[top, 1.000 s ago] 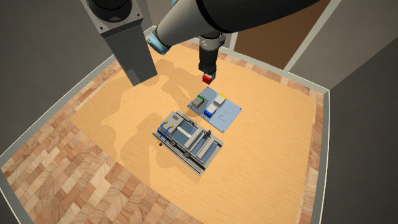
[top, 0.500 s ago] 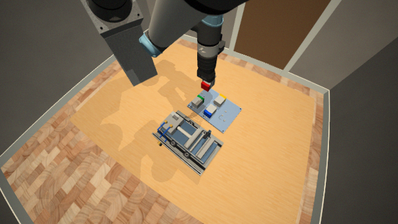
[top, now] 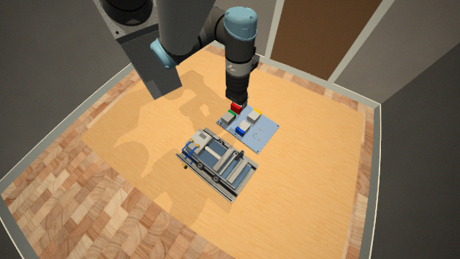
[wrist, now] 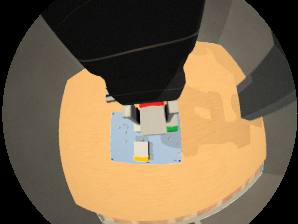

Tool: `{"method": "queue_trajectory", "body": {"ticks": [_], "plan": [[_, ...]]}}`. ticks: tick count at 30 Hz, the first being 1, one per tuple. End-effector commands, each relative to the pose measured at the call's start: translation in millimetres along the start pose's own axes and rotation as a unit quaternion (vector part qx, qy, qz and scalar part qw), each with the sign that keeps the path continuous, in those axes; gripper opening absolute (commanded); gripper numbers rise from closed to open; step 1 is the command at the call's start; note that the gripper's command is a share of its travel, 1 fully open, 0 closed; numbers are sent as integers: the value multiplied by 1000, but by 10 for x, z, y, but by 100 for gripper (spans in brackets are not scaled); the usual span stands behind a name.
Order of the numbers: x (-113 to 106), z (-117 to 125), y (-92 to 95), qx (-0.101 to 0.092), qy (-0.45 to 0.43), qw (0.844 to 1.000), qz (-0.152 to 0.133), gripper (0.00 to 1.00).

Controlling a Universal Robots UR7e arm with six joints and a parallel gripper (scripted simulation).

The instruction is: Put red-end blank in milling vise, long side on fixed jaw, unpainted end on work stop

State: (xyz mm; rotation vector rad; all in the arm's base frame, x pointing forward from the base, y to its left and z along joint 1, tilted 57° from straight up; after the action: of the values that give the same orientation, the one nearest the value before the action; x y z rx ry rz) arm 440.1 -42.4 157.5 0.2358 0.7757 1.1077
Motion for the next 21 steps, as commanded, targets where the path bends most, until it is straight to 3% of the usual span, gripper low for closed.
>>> {"method": "queue_trajectory", "body": {"ticks": [1,8,13,21], "plan": [[-114,32,-2,1,1,1000,4,0],[-114,32,-2,1,1,1000,4,0],[-589,145,-18,1,1,1000,4,0],[-589,145,-18,1,1,1000,4,0]]}}
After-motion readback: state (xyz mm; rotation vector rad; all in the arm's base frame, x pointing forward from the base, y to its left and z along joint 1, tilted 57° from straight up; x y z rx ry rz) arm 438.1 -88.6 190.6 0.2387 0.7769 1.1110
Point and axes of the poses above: the point where the finger pads meet when closed, its own y axis back along the fingers, its own z axis across the jaws, x = y × z, the point moved 6 cm from there along y, back along the fingers, and after that the axes turned 15 degrees about y, right-handed, at the moved point
